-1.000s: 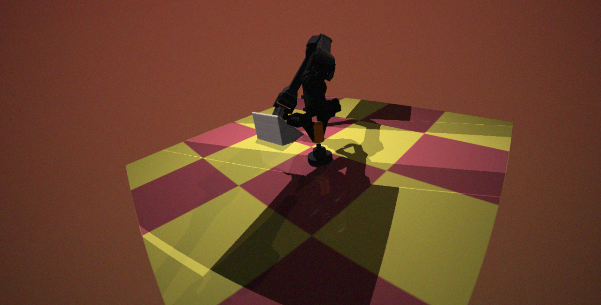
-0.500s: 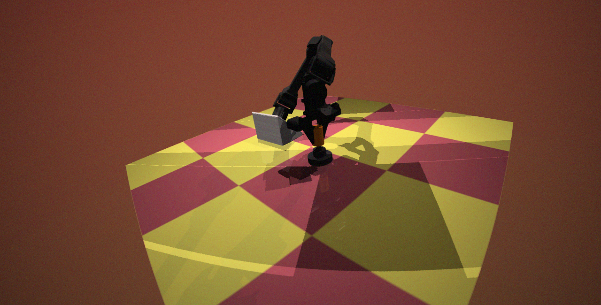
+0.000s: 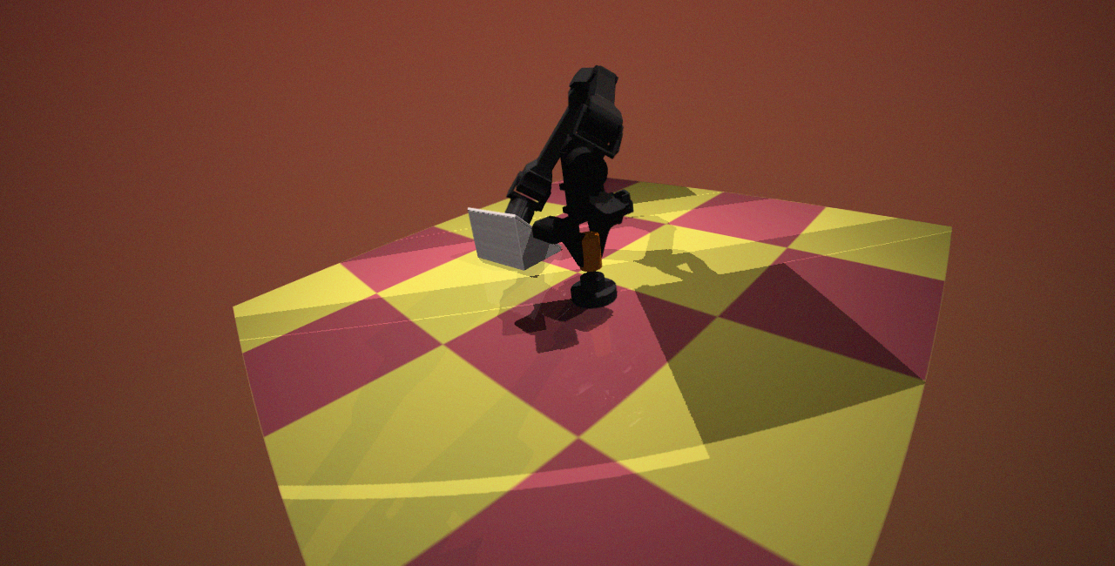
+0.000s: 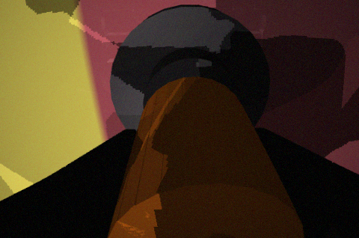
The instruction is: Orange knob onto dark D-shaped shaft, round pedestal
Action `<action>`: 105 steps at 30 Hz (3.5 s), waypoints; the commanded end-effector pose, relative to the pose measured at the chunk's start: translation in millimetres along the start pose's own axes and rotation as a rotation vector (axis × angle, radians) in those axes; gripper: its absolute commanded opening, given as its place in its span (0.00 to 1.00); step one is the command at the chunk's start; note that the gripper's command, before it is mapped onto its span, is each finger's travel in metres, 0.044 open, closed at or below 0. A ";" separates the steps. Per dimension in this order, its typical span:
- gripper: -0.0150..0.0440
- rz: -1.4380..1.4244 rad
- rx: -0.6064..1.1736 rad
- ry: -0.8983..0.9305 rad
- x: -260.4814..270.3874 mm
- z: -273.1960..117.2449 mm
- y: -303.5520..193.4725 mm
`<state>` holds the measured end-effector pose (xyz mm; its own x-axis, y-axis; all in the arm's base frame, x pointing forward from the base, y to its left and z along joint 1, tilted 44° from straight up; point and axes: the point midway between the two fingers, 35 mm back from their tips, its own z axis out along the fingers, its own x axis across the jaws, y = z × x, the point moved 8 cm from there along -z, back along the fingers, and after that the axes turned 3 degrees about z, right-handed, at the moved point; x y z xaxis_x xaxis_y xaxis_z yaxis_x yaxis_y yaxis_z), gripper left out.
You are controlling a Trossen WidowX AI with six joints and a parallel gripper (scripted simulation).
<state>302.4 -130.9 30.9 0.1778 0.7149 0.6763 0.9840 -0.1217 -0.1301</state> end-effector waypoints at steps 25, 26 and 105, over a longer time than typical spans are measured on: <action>0.25 -0.055 -0.007 0.002 1.3 -3.0 0.2; 0.25 -0.087 -0.007 0.002 1.2 -3.0 0.3; 0.25 -0.629 -0.007 0.000 -0.9 -0.6 -0.7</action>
<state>302.3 -131.9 30.3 -0.4295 0.6511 0.6258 0.9031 0.3155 0.2915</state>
